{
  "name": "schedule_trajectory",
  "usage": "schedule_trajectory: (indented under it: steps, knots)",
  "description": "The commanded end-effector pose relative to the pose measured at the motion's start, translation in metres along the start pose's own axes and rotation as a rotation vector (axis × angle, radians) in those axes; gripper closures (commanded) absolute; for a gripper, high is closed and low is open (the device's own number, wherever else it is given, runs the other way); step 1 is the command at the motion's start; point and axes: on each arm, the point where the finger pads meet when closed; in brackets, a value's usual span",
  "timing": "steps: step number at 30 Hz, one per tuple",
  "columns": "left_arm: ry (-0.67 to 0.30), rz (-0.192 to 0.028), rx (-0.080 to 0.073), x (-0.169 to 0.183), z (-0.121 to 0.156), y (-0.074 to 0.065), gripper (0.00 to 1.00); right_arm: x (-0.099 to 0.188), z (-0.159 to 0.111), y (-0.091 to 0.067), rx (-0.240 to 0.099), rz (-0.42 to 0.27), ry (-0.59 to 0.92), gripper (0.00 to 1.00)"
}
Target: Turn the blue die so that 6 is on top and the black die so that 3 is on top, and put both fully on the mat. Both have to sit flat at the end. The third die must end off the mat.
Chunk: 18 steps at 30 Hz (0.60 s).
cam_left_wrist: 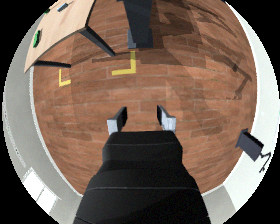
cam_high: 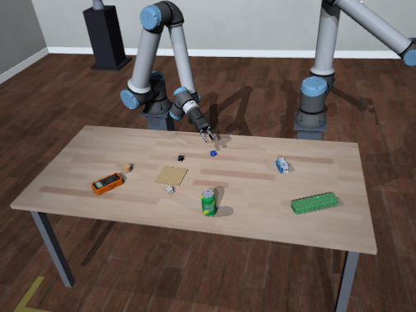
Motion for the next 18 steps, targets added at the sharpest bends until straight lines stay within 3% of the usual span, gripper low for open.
schedule_trajectory:
  steps: [1, 18]
  knots:
    - [0.000, -0.002, 0.000, 0.0006, -0.0001, -0.0008, 0.00, 0.0033, 0.0006, -0.0015, 0.000, 0.000, 0.001, 0.21]
    - [0.000, -0.002, 0.000, 0.0006, -0.0001, -0.0008, 0.00, 0.0062, 0.0014, 0.0016, -0.007, 0.063, 0.000, 0.21]
Point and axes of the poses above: on each arm, the point where the finger pads meet when closed, its own y axis out along the fingers, its own z axis across the jaws, x = y × z, and after that the axes turned 7 degrees about y, right-handed
